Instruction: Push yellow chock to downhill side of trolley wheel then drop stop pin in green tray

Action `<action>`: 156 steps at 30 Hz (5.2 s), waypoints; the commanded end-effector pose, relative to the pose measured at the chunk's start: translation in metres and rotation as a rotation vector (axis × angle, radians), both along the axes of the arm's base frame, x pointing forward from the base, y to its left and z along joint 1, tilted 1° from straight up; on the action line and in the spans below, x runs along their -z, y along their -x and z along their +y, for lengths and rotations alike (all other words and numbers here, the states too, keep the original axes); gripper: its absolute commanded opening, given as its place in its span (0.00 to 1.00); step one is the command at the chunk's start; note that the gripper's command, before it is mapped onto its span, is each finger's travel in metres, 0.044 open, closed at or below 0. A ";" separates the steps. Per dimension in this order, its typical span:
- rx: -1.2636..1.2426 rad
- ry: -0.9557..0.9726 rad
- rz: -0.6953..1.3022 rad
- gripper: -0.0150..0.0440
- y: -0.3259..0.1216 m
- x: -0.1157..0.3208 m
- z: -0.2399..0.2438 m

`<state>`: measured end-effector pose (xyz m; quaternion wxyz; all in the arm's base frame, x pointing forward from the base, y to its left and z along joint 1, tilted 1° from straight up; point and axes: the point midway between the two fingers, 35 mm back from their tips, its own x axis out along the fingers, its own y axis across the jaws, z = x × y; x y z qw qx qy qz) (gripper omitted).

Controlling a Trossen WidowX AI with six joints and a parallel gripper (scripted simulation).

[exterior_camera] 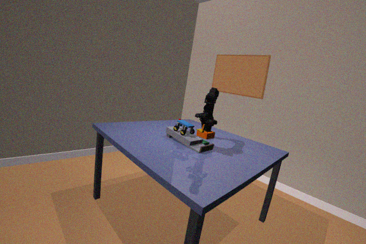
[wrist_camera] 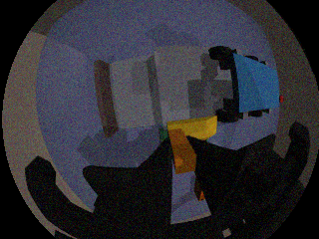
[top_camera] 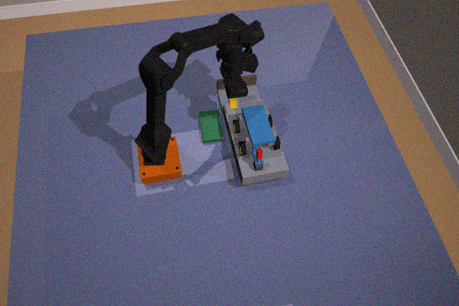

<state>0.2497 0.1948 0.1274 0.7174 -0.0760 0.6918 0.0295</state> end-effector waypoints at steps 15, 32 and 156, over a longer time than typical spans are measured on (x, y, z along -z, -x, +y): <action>-0.005 0.011 0.005 0.25 -0.002 0.047 -0.004; -0.005 0.012 0.005 0.25 -0.003 0.055 -0.014; -1.550 0.252 0.245 0.58 -0.069 -0.042 -0.216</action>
